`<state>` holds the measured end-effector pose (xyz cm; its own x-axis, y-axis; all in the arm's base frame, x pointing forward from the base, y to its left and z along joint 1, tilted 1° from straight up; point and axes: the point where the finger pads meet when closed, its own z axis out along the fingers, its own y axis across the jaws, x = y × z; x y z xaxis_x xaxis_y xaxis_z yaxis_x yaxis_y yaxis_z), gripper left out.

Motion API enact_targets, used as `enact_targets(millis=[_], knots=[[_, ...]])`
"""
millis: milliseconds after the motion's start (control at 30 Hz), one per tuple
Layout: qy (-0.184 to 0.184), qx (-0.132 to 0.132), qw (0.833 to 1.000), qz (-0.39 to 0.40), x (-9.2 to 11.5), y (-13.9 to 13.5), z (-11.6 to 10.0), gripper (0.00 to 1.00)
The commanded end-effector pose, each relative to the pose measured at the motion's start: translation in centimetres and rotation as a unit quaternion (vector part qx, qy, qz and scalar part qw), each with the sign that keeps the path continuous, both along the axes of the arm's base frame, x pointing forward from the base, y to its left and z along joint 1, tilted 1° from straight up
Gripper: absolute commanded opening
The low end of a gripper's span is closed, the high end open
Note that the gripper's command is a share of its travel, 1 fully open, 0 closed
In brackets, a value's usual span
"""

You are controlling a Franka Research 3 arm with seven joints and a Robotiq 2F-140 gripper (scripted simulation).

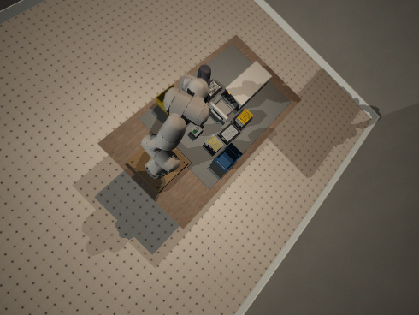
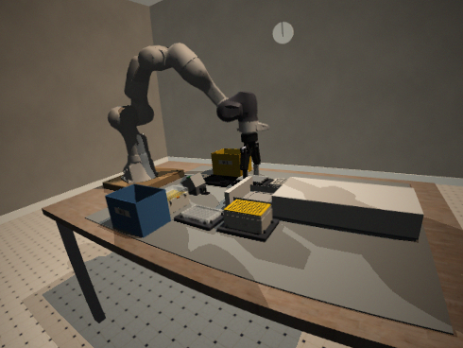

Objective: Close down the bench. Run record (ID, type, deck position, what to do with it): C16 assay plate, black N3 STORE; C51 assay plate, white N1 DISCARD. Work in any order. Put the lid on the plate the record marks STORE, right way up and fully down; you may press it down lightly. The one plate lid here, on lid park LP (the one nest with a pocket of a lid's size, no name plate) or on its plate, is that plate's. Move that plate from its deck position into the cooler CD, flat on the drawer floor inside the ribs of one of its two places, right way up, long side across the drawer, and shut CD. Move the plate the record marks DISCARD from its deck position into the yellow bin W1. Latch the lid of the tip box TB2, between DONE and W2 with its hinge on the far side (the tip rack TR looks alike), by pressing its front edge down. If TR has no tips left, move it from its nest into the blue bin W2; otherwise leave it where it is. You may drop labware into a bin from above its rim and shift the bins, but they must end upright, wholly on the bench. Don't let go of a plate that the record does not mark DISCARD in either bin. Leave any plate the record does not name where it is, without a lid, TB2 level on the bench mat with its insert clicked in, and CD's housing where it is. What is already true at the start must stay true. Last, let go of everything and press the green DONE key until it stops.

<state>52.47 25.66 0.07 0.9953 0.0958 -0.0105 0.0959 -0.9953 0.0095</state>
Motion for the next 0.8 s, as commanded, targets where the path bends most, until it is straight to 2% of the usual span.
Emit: enact_targets(millis=[0,233,267,767], knots=[[-0.002,0.001,1.0,-0.002,0.15,0.12,-0.03,0.66],[-0.002,0.001,1.0,-0.002,0.15,0.12,-0.03,0.66],[-0.002,0.001,1.0,-0.002,0.15,0.12,-0.03,0.0],[-0.002,0.001,1.0,-0.002,0.15,0.12,-0.03,0.0]])
